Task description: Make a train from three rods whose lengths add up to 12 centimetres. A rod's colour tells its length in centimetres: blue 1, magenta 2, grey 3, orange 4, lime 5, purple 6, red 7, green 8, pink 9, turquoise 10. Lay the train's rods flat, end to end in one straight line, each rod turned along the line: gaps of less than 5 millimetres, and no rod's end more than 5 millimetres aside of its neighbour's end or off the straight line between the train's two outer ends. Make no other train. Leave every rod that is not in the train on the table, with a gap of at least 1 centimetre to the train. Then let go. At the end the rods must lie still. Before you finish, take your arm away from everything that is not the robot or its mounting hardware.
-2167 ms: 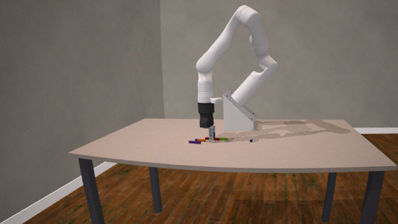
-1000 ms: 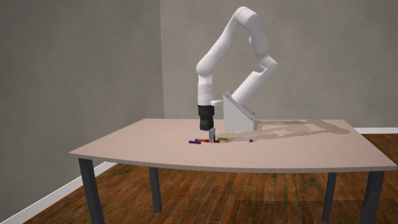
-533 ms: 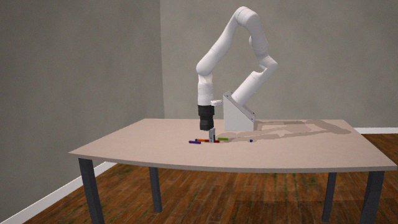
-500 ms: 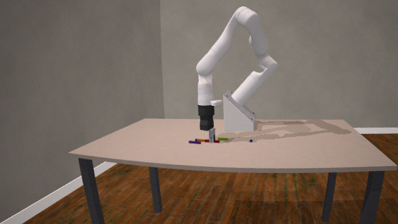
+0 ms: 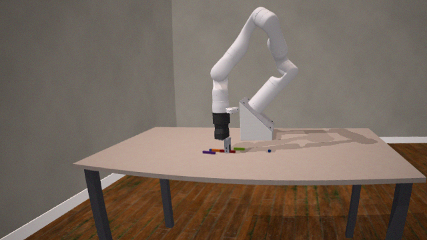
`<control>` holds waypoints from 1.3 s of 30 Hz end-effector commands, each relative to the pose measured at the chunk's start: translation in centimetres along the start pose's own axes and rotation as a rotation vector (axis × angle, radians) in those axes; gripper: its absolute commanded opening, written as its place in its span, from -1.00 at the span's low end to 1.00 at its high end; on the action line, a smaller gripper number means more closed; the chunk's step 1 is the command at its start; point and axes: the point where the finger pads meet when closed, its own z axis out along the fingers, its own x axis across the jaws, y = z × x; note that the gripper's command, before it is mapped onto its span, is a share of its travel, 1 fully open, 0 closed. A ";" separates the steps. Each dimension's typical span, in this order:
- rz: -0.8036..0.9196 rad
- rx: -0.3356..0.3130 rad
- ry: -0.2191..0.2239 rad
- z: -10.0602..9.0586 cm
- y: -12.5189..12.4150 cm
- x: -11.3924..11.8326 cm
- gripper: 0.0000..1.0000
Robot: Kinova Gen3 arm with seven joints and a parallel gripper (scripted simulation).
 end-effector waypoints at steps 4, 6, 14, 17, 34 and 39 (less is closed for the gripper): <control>0.000 -0.001 0.002 -0.1 0.0 0.1 -0.28; 0.000 -0.001 0.002 -0.1 0.0 0.1 -0.16; 0.000 -0.001 0.002 -0.1 0.0 0.1 0.07; 0.000 -0.001 0.002 -0.1 0.0 0.1 0.07; 0.000 -0.001 0.002 -2.1 0.0 0.1 0.07; 0.000 -0.001 0.002 -4.7 0.0 0.1 0.07</control>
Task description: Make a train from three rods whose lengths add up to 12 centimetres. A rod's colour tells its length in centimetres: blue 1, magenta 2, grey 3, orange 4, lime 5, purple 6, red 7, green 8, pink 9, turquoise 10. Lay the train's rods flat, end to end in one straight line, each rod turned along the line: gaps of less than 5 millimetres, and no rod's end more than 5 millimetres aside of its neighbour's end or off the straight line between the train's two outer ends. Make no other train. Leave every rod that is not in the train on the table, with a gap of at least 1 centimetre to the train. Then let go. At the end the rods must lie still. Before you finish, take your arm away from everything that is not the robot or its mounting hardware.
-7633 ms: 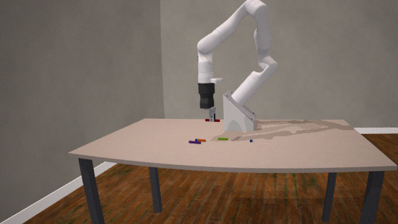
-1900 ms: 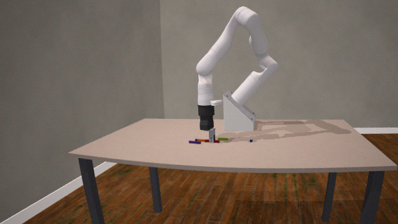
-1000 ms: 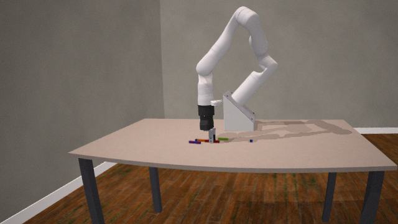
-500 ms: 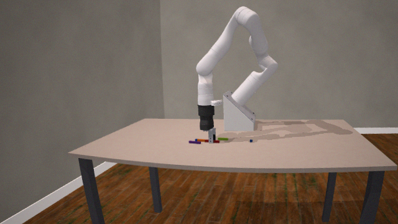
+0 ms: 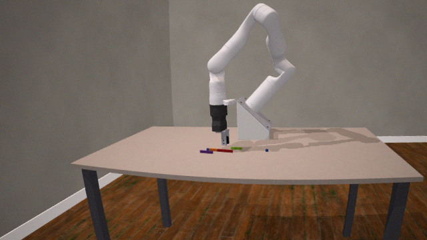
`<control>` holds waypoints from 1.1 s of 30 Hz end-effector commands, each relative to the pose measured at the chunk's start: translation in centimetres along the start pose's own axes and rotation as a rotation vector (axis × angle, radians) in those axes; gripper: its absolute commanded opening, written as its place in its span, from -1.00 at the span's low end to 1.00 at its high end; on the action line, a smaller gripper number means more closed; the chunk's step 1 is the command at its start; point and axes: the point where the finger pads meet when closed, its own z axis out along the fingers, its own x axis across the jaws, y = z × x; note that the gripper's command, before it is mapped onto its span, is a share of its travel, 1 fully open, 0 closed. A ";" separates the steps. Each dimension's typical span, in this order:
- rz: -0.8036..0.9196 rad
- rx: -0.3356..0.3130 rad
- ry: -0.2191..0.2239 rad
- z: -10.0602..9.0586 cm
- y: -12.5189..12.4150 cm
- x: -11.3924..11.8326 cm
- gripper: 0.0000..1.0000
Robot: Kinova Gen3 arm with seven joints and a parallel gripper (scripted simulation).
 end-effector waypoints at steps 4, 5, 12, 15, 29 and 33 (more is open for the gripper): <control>-0.005 -0.009 0.018 -3.7 0.0 0.6 0.07; -0.005 -0.009 0.018 -4.1 0.0 0.6 0.07; -0.005 -0.009 0.018 -5.6 0.0 0.6 0.07; -0.005 -0.009 0.018 -5.9 0.0 0.6 0.07; -0.005 -0.009 0.018 -5.9 0.0 0.6 1.00; -0.005 -0.009 0.018 -5.9 0.0 0.6 1.00</control>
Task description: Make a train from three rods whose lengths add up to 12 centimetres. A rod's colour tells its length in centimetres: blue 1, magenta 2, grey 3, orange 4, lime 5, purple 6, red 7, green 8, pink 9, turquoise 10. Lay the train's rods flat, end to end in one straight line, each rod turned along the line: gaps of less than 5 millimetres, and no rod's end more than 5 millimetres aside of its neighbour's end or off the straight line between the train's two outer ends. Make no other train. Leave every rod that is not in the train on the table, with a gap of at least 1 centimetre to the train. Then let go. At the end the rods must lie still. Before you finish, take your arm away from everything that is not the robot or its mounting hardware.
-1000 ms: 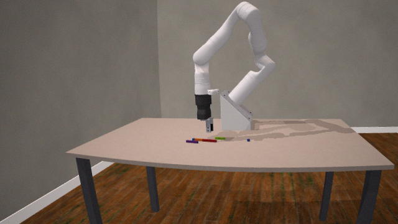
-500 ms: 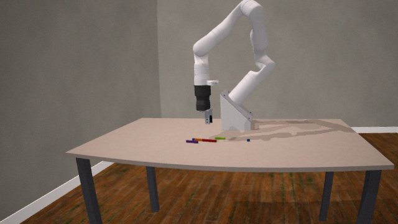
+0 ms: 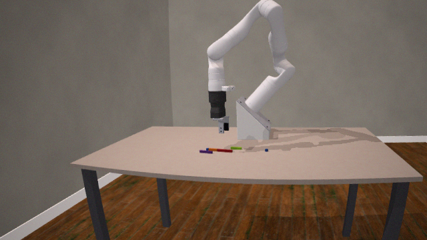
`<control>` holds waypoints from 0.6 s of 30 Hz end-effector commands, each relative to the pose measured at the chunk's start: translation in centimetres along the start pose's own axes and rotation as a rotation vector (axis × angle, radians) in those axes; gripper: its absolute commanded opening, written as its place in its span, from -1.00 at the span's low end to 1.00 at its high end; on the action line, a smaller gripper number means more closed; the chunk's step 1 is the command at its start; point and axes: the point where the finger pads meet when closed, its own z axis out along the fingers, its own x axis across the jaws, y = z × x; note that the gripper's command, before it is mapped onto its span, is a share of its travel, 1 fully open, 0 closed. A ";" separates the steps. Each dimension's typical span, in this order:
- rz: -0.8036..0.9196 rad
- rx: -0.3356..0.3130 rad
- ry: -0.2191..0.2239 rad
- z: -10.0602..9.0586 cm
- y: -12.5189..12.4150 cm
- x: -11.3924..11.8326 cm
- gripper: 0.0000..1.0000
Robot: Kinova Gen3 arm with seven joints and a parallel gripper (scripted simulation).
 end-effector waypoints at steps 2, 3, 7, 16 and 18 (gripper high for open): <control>0.000 -0.001 0.002 -0.1 0.0 0.1 1.00; 0.000 -0.001 0.002 -0.1 0.0 0.1 1.00; 0.000 -0.001 0.002 -0.2 0.0 0.1 1.00; 0.000 -0.001 0.002 -2.0 0.0 0.0 1.00; 0.000 -0.001 0.002 -3.0 0.0 0.0 1.00</control>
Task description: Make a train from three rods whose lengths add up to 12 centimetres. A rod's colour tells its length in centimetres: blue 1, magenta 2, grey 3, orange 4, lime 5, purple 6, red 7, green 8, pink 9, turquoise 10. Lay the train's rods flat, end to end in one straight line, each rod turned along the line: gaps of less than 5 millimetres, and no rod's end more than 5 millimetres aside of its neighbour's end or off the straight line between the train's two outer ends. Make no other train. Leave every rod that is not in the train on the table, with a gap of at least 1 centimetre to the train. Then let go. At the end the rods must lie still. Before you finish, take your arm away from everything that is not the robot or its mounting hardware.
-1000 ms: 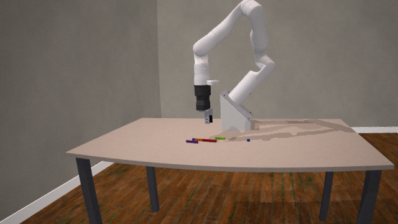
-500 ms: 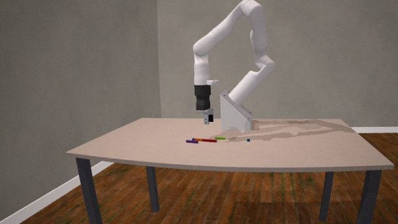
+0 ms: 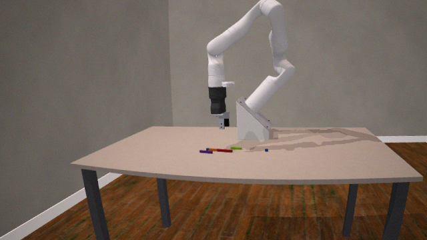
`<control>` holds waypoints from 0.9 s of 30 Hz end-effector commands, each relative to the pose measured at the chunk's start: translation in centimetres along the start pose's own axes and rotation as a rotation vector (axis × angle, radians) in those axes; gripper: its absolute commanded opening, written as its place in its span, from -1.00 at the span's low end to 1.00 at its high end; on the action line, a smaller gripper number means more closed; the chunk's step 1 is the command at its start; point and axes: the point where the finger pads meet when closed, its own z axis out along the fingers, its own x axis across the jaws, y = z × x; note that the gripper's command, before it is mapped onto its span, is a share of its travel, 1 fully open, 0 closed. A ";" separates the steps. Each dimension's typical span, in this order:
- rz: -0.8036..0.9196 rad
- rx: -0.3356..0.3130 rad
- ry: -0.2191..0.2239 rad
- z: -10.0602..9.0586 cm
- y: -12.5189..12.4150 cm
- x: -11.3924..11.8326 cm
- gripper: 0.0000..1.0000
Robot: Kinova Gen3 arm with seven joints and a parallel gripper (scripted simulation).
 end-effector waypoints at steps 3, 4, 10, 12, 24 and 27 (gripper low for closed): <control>-0.004 -0.007 0.015 -2.9 0.1 0.5 1.00; -0.004 -0.007 0.015 -3.5 0.1 0.4 1.00; -0.004 -0.007 0.015 -5.9 0.1 0.4 1.00; -0.004 -0.007 0.015 -6.3 0.1 0.4 1.00; -0.004 -0.007 0.015 -7.4 0.1 0.4 1.00; -0.004 -0.007 0.015 -7.4 0.1 0.4 1.00</control>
